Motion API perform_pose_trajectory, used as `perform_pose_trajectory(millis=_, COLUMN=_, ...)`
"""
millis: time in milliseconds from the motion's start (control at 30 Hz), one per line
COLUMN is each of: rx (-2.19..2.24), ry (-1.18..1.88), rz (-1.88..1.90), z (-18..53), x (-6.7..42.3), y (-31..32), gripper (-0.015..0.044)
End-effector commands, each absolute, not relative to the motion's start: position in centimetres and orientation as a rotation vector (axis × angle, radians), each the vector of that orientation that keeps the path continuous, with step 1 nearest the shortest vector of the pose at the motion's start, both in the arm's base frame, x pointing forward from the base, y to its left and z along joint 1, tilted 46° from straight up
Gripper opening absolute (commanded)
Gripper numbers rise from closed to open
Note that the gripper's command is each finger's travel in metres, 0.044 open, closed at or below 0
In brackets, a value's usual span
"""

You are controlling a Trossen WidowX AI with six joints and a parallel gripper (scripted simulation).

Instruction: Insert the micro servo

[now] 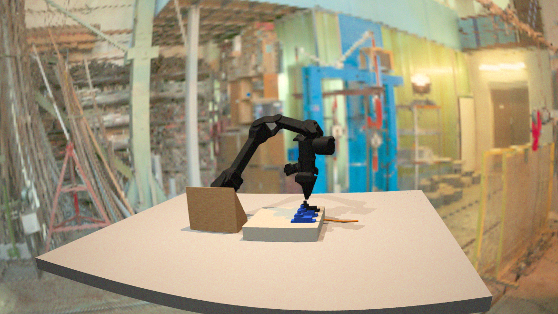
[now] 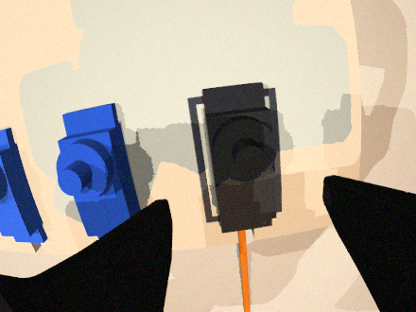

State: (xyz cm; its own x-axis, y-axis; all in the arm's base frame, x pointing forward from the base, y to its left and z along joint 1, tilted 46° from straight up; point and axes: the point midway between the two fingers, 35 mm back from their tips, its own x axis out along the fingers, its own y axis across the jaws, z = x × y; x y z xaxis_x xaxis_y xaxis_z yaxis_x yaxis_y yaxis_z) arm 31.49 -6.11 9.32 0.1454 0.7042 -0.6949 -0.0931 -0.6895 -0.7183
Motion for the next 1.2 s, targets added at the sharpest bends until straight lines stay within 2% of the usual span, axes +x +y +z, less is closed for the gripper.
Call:
perform_pose_trajectory(millis=0, rx=-1.801, ry=-0.568, rz=1.613, z=10.9, x=27.5, y=-7.7, gripper=0.0371)
perform_pose_trajectory(millis=100, rx=-1.794, ry=-0.576, rz=1.615, z=12.5, x=22.7, y=-8.3, gripper=0.0440)
perform_pose_trajectory(millis=367, rx=-1.796, ry=-0.576, rz=1.612, z=13.0, x=21.6, y=-8.4, gripper=0.0440)
perform_pose_trajectory(millis=633, rx=-1.914, ry=-0.436, rz=1.558, z=15.5, x=21.4, y=-11.3, gripper=0.0440)
perform_pose_trajectory(millis=1167, rx=-1.917, ry=-0.431, rz=1.557, z=15.6, x=21.4, y=-11.4, gripper=0.0440)
